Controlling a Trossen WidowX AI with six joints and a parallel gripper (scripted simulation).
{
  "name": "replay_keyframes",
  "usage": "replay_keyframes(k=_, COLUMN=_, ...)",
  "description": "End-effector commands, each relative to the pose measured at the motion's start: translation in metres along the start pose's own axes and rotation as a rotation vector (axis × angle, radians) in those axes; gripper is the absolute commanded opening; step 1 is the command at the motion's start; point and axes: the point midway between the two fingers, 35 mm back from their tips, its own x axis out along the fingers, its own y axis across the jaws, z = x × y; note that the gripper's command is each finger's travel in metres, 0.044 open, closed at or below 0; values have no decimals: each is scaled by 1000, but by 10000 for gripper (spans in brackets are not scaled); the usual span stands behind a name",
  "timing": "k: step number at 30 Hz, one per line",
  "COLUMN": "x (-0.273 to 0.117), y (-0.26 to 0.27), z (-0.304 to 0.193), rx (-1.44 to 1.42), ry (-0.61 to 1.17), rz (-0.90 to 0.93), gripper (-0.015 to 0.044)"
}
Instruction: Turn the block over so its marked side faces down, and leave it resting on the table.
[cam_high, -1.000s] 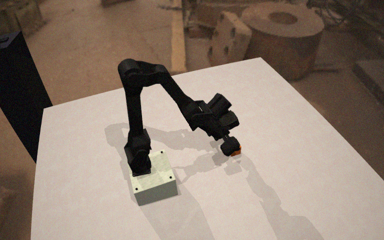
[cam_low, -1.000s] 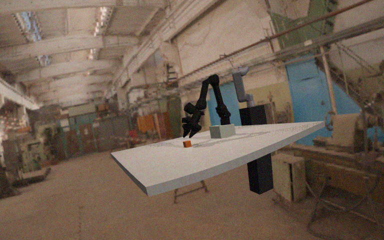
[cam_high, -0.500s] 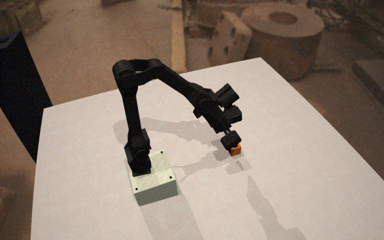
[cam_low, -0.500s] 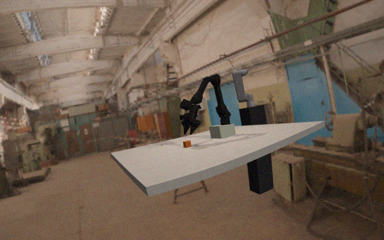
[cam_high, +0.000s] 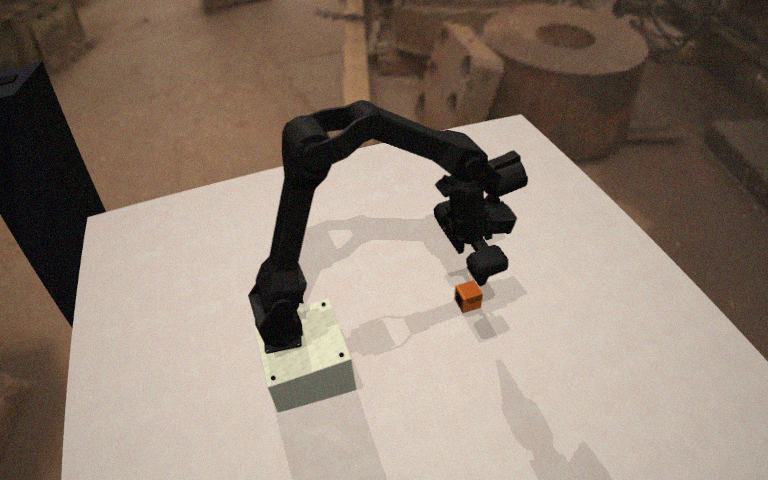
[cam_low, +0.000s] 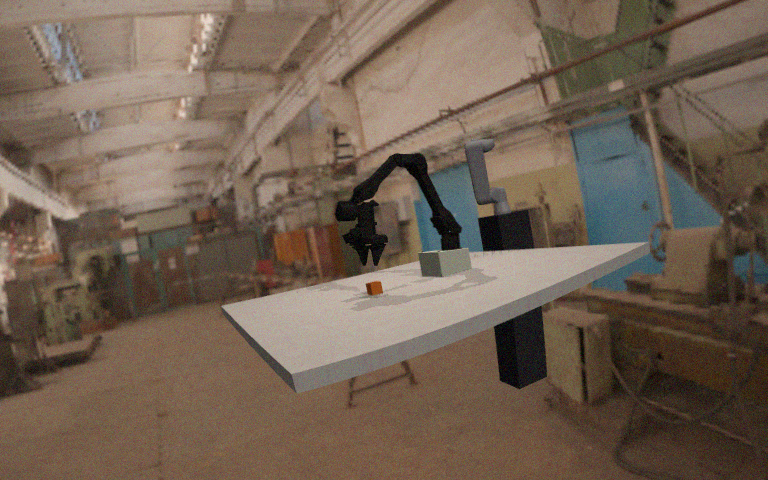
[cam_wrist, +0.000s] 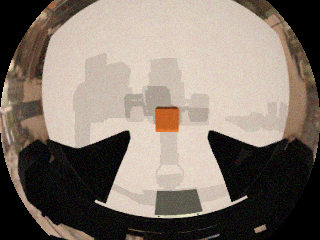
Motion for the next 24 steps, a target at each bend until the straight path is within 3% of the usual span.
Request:
replay_keyframes(k=1, x=-7, y=1, z=5, rx=-3, ry=106, rz=7, gripper=440)
replay_keyframes(k=7, x=-7, y=1, z=5, rx=-3, ry=106, rz=7, gripper=440)
replay_keyframes(k=11, x=26, y=-1, z=0, rx=-4, ry=106, rz=6, gripper=440)
replay_keyframes(k=24, x=43, y=1, z=-2, rx=-3, ry=106, rz=7, gripper=440)
